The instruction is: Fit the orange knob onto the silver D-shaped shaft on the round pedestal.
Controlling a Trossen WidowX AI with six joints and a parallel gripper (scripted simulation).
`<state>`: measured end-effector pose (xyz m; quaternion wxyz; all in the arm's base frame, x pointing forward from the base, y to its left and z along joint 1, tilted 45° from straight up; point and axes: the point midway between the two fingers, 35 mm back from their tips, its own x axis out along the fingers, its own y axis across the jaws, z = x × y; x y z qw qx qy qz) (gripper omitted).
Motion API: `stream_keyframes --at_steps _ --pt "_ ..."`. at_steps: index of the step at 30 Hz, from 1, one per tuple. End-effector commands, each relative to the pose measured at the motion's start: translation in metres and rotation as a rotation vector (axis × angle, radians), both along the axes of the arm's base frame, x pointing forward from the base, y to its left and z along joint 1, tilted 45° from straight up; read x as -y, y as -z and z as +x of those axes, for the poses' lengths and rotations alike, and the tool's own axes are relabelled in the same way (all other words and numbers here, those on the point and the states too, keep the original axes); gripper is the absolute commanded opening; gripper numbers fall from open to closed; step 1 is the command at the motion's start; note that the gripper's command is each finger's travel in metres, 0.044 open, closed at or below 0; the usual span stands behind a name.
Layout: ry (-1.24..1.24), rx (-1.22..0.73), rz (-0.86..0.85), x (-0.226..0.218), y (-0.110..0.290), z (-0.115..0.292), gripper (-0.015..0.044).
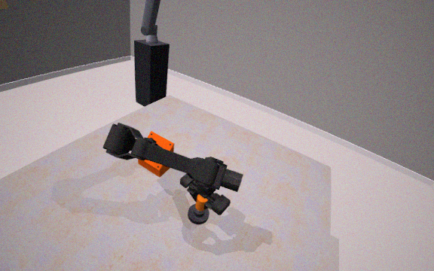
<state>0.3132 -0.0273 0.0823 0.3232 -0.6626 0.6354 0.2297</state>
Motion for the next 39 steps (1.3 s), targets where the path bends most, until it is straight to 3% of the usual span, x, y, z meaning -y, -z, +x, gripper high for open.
stream_keyframes --at_steps 1,27,39 --pt "-0.024 -0.021 -0.004 0.0014 0.0005 -0.0003 0.0000" --pt "-0.024 -0.021 -0.003 0.0002 -0.0020 0.0000 0.0000" --pt "-0.174 -0.167 -0.022 0.0012 0.0006 0.0006 0.0000"
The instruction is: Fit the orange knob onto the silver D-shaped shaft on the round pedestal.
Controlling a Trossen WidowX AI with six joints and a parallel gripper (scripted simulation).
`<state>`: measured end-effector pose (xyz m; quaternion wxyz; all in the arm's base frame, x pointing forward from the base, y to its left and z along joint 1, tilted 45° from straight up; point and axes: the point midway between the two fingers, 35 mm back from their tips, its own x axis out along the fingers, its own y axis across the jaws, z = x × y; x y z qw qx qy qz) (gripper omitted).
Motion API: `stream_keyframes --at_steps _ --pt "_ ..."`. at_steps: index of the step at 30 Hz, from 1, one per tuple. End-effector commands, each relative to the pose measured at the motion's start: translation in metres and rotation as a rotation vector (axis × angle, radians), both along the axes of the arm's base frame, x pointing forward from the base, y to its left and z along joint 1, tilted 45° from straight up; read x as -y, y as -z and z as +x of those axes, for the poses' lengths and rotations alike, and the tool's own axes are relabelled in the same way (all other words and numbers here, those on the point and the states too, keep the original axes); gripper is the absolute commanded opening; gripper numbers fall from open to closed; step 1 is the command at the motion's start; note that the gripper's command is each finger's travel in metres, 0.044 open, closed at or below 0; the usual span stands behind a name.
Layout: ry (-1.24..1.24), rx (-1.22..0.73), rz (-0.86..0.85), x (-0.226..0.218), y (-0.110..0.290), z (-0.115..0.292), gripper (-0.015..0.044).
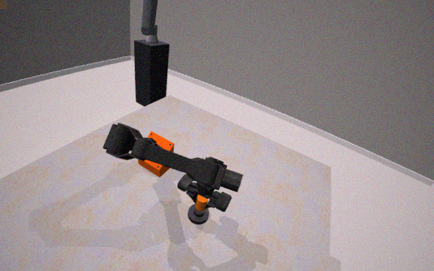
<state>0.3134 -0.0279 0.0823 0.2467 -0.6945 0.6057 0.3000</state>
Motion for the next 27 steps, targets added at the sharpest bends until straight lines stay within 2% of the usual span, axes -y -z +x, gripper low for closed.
stream_keyframes --at_steps 1,27 --pt "-0.013 -0.010 -0.003 0.0008 0.0007 0.0003 0.0000" --pt "-0.013 -0.010 -0.003 0.0027 0.0019 -0.0004 0.0000"
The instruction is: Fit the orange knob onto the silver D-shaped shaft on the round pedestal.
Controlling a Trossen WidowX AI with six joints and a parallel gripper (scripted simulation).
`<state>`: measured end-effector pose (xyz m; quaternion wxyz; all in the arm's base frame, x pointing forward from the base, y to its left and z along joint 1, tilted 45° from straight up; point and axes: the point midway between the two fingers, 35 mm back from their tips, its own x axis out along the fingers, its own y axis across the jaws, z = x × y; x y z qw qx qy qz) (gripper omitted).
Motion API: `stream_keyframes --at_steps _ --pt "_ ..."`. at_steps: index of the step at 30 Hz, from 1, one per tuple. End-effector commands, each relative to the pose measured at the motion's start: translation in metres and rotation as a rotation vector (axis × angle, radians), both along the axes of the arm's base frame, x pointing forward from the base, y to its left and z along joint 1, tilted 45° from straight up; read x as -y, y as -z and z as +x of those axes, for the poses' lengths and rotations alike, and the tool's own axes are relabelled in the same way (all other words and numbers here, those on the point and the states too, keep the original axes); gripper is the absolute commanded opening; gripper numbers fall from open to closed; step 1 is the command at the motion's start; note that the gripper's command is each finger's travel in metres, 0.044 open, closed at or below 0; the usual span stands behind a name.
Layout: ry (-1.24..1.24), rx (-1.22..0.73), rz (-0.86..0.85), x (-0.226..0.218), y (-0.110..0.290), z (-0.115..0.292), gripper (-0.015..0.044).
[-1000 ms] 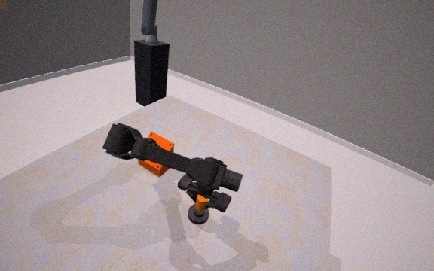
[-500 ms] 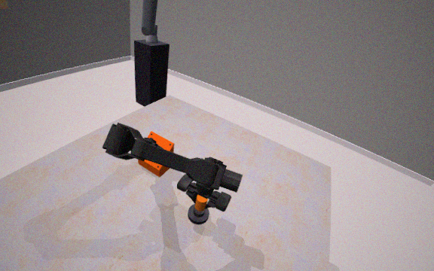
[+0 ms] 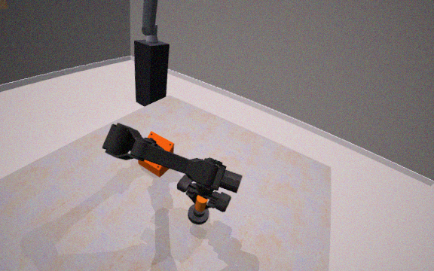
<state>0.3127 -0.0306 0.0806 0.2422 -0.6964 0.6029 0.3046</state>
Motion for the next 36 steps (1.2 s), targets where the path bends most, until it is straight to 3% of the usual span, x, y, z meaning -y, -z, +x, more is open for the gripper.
stream_keyframes --at_steps 1,36 --pt "-0.002 0.000 -0.003 0.0000 0.0002 0.0004 0.0000" --pt "0.008 0.009 -0.001 -0.0009 -0.0004 -0.0001 0.0000"
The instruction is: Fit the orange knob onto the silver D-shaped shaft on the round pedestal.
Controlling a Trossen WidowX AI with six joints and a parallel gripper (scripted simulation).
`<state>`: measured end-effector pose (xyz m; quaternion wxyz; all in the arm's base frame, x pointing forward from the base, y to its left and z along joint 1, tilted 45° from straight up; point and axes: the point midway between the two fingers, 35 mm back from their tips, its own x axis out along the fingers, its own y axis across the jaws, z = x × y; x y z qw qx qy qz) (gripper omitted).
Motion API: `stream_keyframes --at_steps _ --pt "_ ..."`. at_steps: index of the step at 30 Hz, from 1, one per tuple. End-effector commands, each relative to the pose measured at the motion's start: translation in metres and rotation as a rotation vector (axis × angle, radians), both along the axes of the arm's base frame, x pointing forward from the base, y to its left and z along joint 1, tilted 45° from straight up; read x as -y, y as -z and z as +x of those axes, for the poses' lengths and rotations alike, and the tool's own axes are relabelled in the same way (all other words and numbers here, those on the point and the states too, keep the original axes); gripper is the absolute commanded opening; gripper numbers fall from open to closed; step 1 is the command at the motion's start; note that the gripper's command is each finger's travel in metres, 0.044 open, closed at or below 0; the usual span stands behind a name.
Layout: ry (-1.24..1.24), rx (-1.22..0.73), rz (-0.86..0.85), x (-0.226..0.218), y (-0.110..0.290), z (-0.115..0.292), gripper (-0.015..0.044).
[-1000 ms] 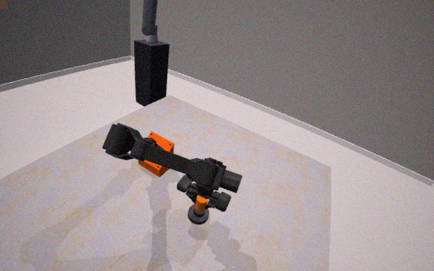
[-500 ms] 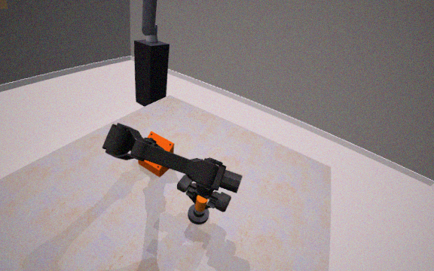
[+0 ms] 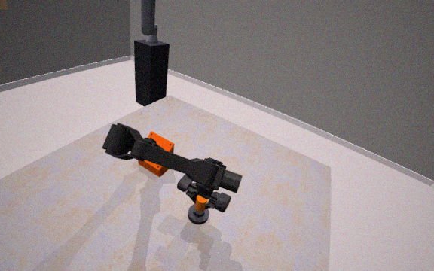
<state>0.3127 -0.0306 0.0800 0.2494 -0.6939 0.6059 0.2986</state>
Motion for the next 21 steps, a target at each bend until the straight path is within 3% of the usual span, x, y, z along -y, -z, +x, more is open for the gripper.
stream_keyframes --at_steps 1,21 --pt "-0.014 -0.012 -0.004 -0.0022 -0.0022 -0.0007 0.0000" --pt "-0.054 -0.051 -0.009 -0.0015 -0.0010 0.0000 0.0000"
